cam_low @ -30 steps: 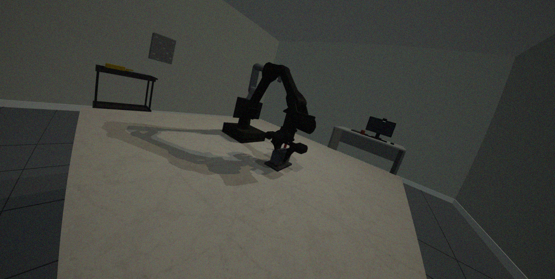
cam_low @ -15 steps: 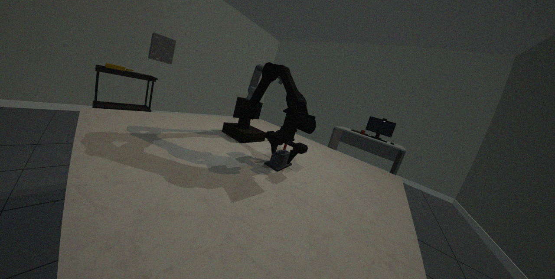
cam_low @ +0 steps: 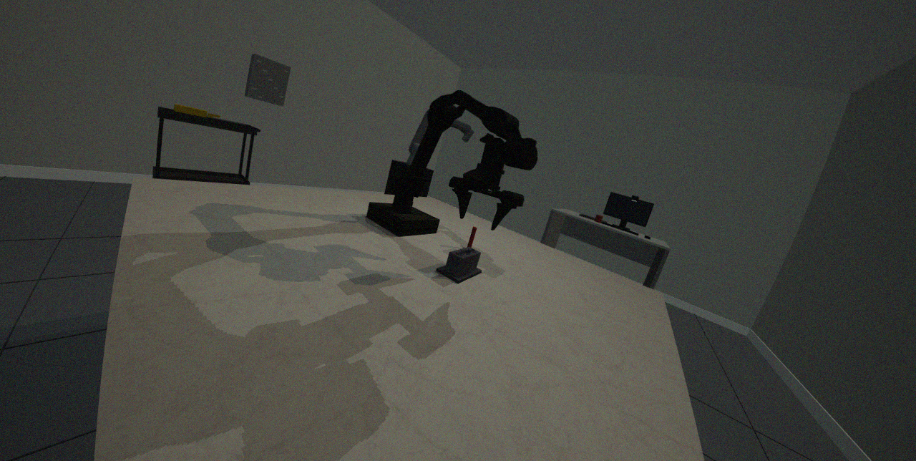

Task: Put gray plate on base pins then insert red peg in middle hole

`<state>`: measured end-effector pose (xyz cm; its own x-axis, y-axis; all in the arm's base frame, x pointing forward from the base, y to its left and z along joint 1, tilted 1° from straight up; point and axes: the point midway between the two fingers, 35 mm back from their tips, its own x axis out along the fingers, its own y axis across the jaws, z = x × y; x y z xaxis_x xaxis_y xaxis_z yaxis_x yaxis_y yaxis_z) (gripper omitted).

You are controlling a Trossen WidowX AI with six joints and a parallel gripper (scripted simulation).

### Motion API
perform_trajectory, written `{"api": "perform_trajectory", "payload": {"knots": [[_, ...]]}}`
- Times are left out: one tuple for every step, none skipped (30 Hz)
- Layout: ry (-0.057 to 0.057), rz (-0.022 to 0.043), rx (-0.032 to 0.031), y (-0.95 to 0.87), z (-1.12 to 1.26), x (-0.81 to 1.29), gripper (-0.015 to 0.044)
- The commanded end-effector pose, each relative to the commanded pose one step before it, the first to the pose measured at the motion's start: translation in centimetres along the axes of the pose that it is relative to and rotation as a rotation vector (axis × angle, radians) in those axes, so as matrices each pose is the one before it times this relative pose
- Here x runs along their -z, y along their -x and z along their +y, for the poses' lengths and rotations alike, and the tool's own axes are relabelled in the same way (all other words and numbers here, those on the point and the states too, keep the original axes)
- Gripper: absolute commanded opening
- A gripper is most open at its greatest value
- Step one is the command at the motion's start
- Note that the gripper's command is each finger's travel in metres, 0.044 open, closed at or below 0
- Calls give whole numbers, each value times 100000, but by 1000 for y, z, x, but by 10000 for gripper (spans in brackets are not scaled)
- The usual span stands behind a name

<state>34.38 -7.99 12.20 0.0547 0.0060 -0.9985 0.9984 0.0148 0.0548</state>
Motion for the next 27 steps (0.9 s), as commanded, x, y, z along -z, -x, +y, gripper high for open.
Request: {"api": "perform_trajectory", "payload": {"knots": [[431, 765, 2293, 552, -186, 30, 440], [0, 0, 0, 0, 0, 0, 440], [0, 0, 0, 0, 0, 0, 440], [0, 0, 0, 0, 0, 0, 440], [0, 0, 0, 0, 0, 0, 440], [268, 40, -7, 6, -13, 151, 440], [804, 120, -20, 18, -43, 453, 440], [1339, 201, -29, 28, -79, 751, 440], [1875, 284, -34, 34, -125, 1042, 440], [2410, 369, -32, 35, -185, 1324, 440], [2946, 456, -22, 28, -260, 1594, 440], [3234, 506, -1, 13, -325, 1718, 440], [3236, 513, 24, -6, -363, 1686, 440], [3236, 518, 48, -25, -399, 1651, 440], [3064, 494, 68, -41, -409, 1531, 440], [2889, -192, 195, -14, -406, 1493, 440], [2937, -199, 176, -20, -445, 1481, 440], [2938, -203, 153, -26, -476, 1443, 440], [2938, -205, 130, -32, -505, 1405, 440], [2938, -206, 107, -39, -532, 1365, 440], [2423, -171, 71, -37, -456, 1098, 440], [1454, -103, 35, -24, -278, 647, 440], [485, -34, 10, -8, -93, 214, 440], [0, 0, 0, 0, 0, 0, 440], [0, 0, 0, 0, 0, 0, 440], [0, 0, -1, -181, 8, -3, 440], [0, 0, -1, -541, 17, -9, 440]]}}
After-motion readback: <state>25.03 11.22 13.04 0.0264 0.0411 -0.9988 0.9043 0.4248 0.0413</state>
